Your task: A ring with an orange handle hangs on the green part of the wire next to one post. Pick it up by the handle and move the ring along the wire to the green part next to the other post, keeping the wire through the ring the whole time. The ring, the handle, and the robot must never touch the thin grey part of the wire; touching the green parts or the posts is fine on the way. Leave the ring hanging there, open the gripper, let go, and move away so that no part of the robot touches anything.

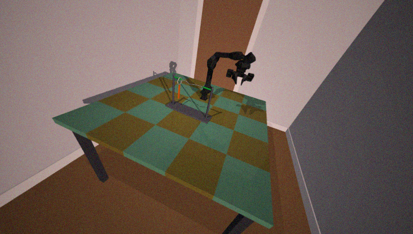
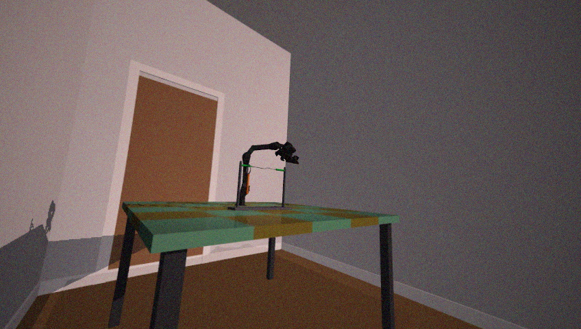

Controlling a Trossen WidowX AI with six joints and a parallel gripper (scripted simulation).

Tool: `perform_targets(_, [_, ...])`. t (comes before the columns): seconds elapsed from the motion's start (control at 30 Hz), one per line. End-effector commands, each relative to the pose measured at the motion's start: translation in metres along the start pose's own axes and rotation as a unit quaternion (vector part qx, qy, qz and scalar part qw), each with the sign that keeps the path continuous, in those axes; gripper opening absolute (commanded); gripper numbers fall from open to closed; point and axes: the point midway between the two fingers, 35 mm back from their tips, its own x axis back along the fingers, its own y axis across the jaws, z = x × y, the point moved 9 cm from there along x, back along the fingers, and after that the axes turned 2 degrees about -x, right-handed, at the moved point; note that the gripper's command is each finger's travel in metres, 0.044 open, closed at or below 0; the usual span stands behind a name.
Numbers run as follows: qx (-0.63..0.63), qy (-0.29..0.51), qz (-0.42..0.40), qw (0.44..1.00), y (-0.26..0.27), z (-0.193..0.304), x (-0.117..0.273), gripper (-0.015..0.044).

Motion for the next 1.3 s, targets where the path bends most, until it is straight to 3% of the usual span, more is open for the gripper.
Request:
perform_targets(0.0, [-0.022,0.005,0.011,1.000,-0.022,-0.009,-0.017,0.0160])
perform_targets(0.63, [-0.142,-0.012,0.070,0.987,-0.164,-0.044,-0.083,0.0160])
perform_targets(1.27, [-0.214,-0.090,0.131,0.964,-0.320,-0.041,-0.073,0.0160])
